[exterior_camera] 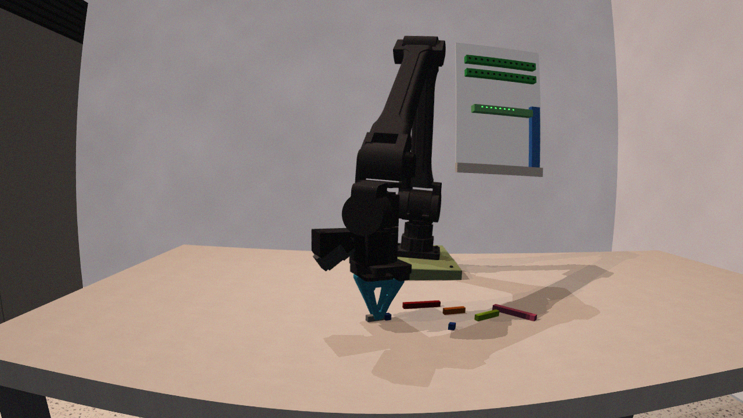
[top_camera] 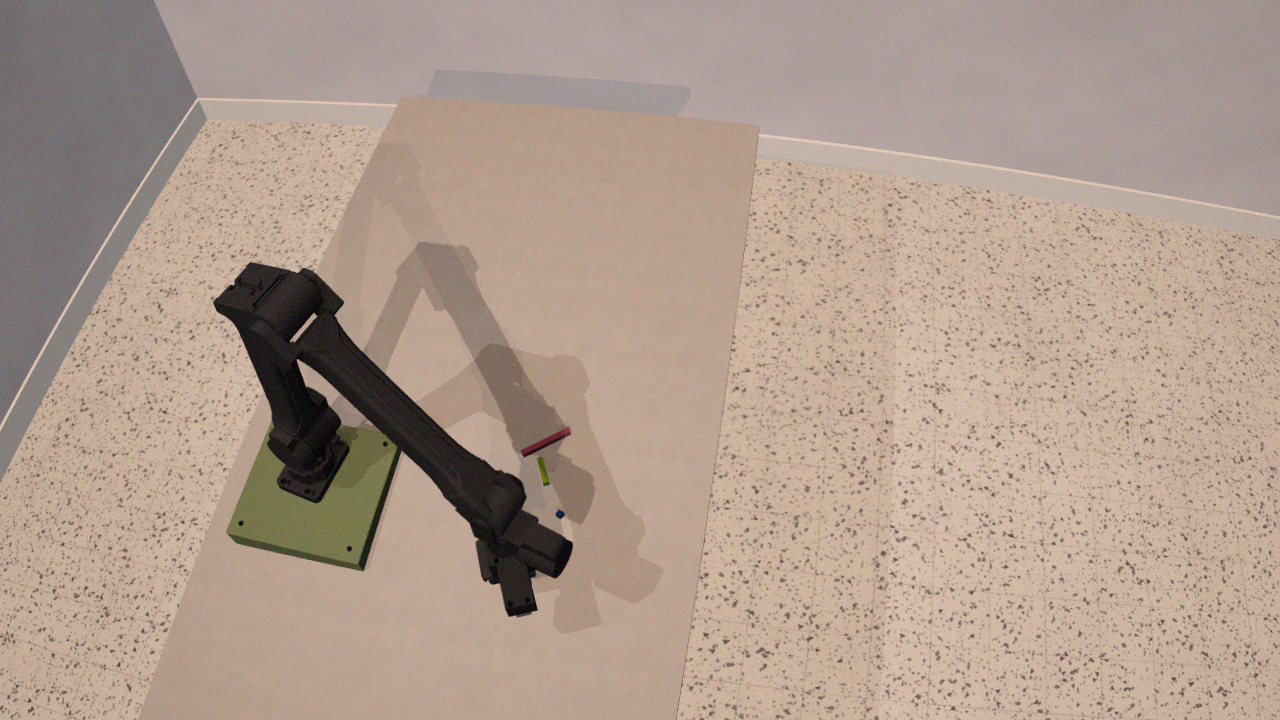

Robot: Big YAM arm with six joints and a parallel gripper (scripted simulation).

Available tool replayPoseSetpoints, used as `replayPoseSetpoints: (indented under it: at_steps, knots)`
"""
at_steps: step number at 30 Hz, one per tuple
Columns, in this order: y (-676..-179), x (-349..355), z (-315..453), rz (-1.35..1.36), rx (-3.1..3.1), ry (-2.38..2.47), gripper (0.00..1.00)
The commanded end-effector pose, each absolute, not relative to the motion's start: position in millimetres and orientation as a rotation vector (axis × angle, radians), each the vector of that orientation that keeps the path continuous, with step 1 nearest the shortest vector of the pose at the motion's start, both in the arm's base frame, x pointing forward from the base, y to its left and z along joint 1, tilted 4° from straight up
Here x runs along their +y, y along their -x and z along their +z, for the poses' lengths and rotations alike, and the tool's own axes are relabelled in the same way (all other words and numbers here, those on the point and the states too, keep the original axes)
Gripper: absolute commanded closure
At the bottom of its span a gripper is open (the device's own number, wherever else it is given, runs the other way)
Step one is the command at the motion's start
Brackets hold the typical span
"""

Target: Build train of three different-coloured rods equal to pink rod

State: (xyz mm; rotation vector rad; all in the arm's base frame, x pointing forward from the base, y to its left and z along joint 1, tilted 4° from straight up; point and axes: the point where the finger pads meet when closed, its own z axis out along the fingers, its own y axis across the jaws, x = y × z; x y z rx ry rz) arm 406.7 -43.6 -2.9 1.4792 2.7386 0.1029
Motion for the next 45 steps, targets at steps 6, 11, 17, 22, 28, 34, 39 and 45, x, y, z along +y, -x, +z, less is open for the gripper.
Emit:
replayPoseSetpoints:
  at_steps: [6, 11, 17, 22, 28, 34, 39, 45]
  knots:
    - [-408.2, -41.0, -3.8, 0.099, 2.731, -1.476, 0.96]
    - [-408.2, -41.0, -3.8, 0.099, 2.731, -1.476, 0.96]
    - [-408.2, -41.0, -3.8, 0.099, 2.731, -1.476, 0.92]
    - [-408.2, -41.0, -3.8, 0.099, 2.731, -1.476, 0.88]
    - [-408.2, -41.0, -3.8, 0.099, 2.731, -1.475, 0.80]
    - [-408.2, -41.0, -3.8, 0.099, 2.731, -1.475, 0.77]
    - [-408.2, -41.0, -3.8, 0.099, 2.731, -1.475, 0.77]
    - [-407.6, -41.7, 10.4, 0.105, 2.722, -1.470, 0.77]
